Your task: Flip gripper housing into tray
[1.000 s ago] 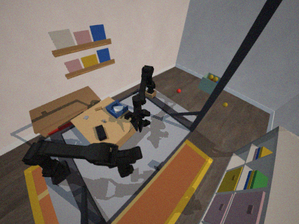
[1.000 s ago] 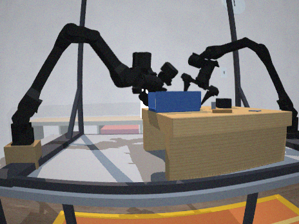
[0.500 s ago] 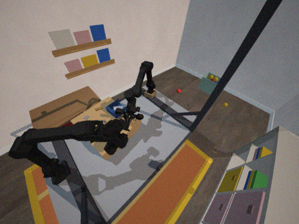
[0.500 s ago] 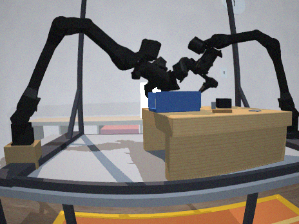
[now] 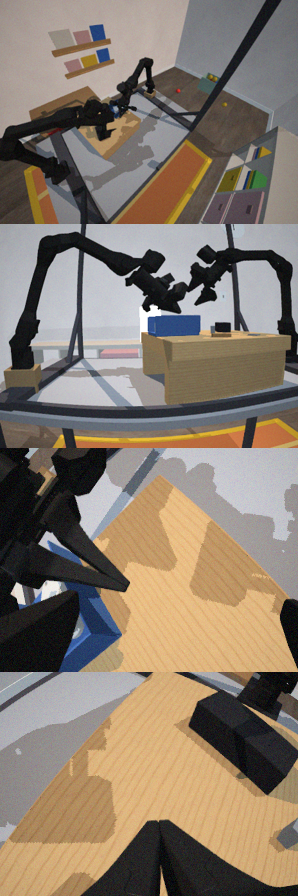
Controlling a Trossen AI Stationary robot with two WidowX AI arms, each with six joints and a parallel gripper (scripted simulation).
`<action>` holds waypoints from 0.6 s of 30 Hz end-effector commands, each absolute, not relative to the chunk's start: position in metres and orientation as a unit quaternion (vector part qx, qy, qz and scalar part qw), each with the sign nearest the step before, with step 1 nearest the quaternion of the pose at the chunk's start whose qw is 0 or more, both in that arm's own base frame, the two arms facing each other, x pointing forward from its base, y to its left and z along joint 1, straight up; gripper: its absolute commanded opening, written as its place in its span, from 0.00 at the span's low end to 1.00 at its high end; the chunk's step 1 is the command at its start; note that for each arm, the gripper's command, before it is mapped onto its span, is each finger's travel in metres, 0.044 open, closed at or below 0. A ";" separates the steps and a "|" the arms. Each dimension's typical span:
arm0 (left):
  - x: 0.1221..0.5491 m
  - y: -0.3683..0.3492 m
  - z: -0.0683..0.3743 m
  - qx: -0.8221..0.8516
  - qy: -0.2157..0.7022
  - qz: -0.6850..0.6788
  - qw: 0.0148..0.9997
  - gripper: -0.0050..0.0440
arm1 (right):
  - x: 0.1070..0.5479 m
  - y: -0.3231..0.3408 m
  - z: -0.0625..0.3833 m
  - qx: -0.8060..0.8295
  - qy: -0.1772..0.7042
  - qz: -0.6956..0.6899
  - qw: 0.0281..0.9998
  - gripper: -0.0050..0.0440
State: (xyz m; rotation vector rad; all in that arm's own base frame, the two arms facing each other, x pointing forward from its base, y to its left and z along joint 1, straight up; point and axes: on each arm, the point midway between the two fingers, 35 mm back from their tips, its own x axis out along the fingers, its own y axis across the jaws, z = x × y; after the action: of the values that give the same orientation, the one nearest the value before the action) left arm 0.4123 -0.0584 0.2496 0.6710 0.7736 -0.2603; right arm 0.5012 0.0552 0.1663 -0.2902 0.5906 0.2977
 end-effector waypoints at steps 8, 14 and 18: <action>0.389 0.012 0.291 0.130 0.317 0.002 0.940 1.00 | 0.457 0.001 0.194 -0.049 0.383 0.043 0.921 0.10; 0.372 0.045 0.305 0.035 0.284 0.062 0.956 1.00 | 0.422 -0.022 0.193 0.000 0.446 -0.014 0.895 0.10; 0.361 0.063 0.313 -0.018 0.261 0.093 0.961 1.00 | 0.397 -0.034 0.192 0.026 0.484 -0.047 0.873 0.10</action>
State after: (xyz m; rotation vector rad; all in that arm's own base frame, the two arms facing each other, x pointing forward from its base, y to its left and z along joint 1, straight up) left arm 0.3730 0.0482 0.2985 0.0606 0.5964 0.1382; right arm 0.4153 -0.0225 0.1738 0.0086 0.9807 -0.0346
